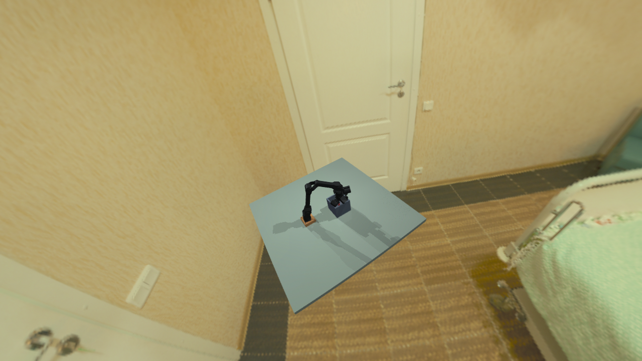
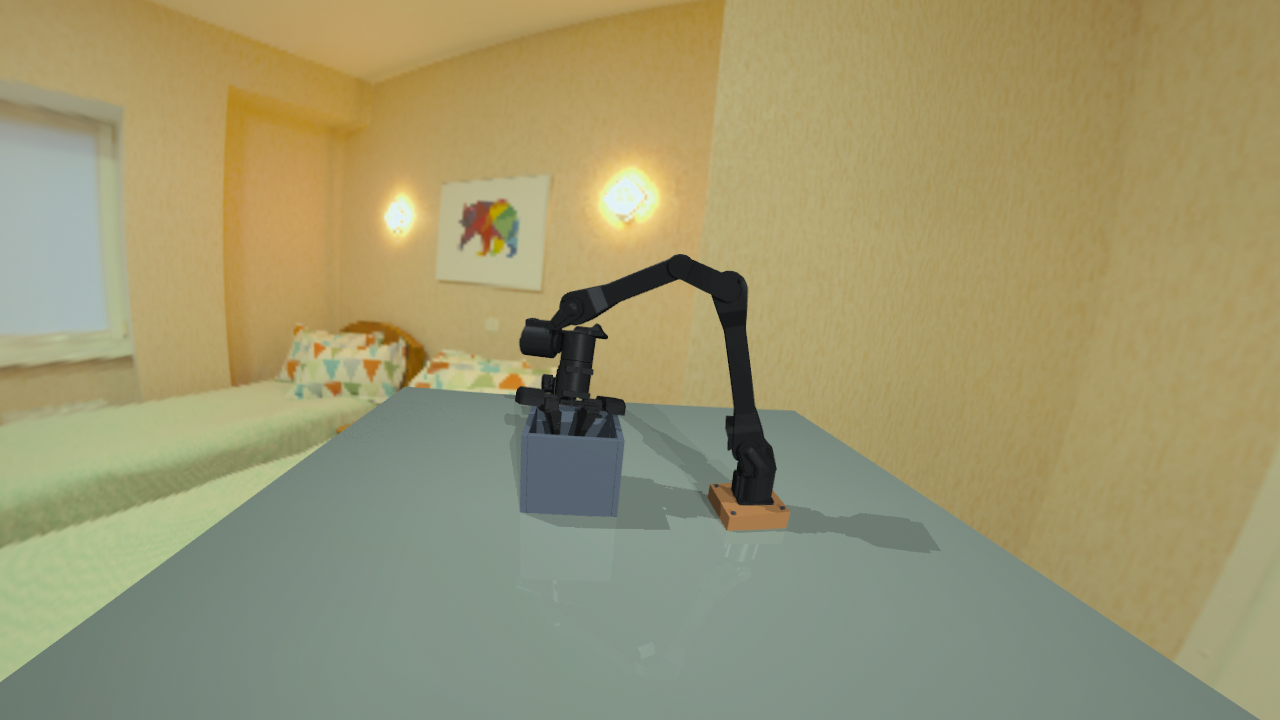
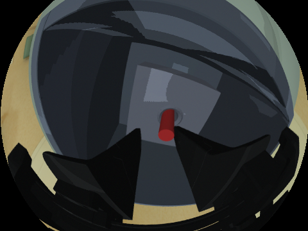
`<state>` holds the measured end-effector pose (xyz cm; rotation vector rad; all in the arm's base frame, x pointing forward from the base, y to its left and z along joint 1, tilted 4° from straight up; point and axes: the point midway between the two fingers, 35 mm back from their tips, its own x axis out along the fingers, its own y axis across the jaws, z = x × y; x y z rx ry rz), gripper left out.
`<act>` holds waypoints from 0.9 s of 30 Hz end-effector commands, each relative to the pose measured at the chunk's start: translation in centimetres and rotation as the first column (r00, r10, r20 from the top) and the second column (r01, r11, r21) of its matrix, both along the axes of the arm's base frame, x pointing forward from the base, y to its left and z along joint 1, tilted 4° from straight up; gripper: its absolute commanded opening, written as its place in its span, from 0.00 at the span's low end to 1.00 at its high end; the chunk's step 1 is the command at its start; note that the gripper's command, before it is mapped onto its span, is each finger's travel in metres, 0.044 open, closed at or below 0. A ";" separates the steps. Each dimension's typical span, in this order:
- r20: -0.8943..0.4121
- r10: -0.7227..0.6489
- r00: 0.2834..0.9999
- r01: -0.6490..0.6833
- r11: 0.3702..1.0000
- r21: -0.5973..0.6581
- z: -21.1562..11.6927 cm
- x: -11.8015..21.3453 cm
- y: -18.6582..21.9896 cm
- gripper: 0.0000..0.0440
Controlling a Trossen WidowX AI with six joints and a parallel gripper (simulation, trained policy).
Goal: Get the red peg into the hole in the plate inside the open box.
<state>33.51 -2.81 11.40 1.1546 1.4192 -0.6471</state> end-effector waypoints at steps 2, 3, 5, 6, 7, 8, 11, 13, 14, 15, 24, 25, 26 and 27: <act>0.033 0.009 0.999 -0.010 0.999 0.040 0.8 0.9 0.0 0.32; 0.039 0.009 0.999 -0.011 0.999 0.047 1.1 1.0 0.0 0.32; 0.052 0.009 0.999 -0.012 0.998 0.061 1.5 1.3 0.1 0.31; 0.058 0.009 0.998 -0.013 0.998 0.067 1.7 1.4 0.1 0.31; 0.064 0.010 0.998 -0.014 0.997 0.074 2.0 1.5 0.1 0.31; 0.070 0.010 0.997 -0.015 0.997 0.080 2.2 1.6 0.1 0.30; 0.092 0.007 0.996 -0.016 0.995 0.103 3.0 2.0 0.2 0.30; 0.106 0.003 0.994 -0.016 0.993 0.121 3.8 2.1 0.3 0.29; 0.117 -0.001 0.993 -0.013 0.993 0.120 4.4 2.2 0.1 0.31; 0.130 -0.002 0.991 -0.014 0.992 0.122 4.9 2.3 0.0 0.32; 0.188 0.033 0.982 -0.064 0.986 0.156 5.8 3.0 -0.4 0.28; 0.192 0.037 0.981 -0.068 0.985 0.161 5.8 3.1 -0.5 0.28; 0.196 0.040 0.980 -0.073 0.983 0.166 5.7 3.3 -0.6 0.28; 0.200 0.043 0.979 -0.078 0.982 0.172 5.6 3.5 -0.7 0.28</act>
